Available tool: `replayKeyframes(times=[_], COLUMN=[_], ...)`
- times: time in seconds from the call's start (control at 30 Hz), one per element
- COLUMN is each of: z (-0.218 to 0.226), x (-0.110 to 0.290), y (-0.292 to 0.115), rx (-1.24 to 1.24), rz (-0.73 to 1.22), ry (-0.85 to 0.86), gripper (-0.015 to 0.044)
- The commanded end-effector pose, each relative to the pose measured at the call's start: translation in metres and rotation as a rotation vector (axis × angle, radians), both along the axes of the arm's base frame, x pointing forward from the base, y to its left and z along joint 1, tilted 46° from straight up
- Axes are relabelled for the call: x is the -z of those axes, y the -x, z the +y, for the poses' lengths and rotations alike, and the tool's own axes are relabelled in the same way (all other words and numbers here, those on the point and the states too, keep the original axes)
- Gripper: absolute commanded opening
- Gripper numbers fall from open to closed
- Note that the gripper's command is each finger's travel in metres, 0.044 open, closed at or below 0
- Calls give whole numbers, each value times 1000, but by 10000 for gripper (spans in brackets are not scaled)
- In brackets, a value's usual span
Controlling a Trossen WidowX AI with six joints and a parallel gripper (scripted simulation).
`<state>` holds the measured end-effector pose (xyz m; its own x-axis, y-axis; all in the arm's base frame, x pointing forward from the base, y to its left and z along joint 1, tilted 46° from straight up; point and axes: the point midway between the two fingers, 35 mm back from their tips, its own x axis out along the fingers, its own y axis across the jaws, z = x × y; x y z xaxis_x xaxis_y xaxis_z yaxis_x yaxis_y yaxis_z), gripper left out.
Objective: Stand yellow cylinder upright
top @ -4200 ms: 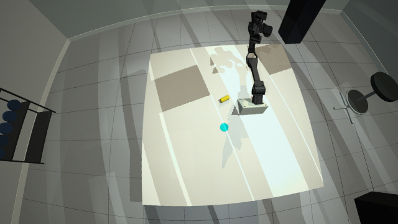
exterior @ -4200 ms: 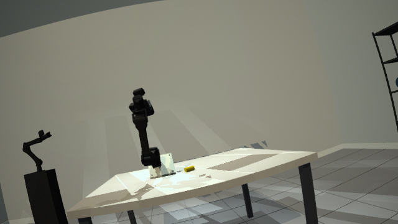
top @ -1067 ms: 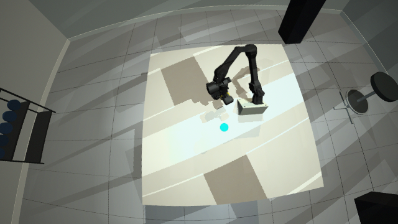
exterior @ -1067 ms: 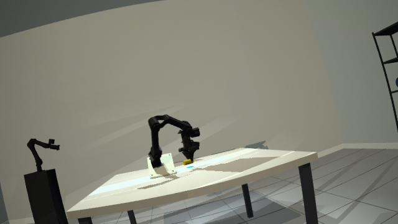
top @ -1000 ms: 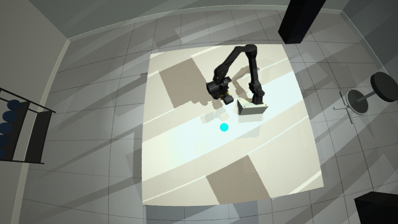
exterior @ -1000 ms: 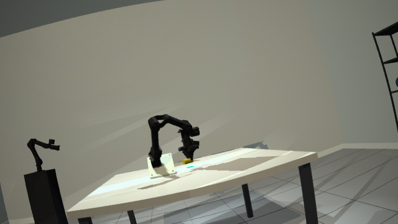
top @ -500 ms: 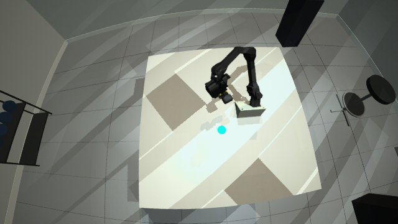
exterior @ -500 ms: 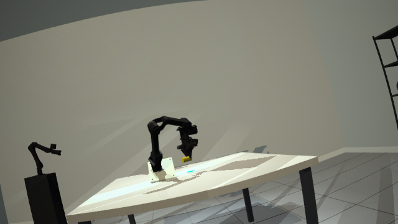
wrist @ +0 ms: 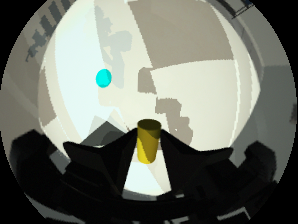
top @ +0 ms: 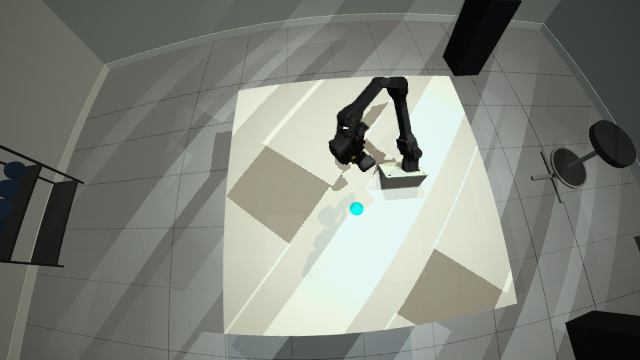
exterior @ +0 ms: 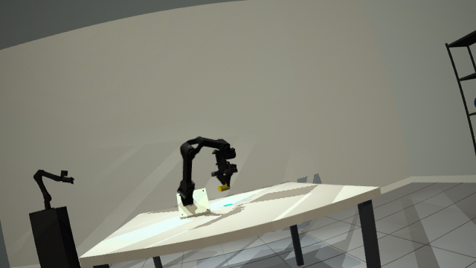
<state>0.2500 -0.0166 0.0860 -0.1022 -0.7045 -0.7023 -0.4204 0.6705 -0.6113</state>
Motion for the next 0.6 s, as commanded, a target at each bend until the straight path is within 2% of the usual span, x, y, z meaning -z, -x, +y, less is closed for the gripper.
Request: replayKeyframes(times=[0.0, 0.57], z=[11, 52], x=[6, 37], y=[-6, -20], rx=[-38, -181], rz=[29, 167], ry=[-15, -43], gripper=[105, 105])
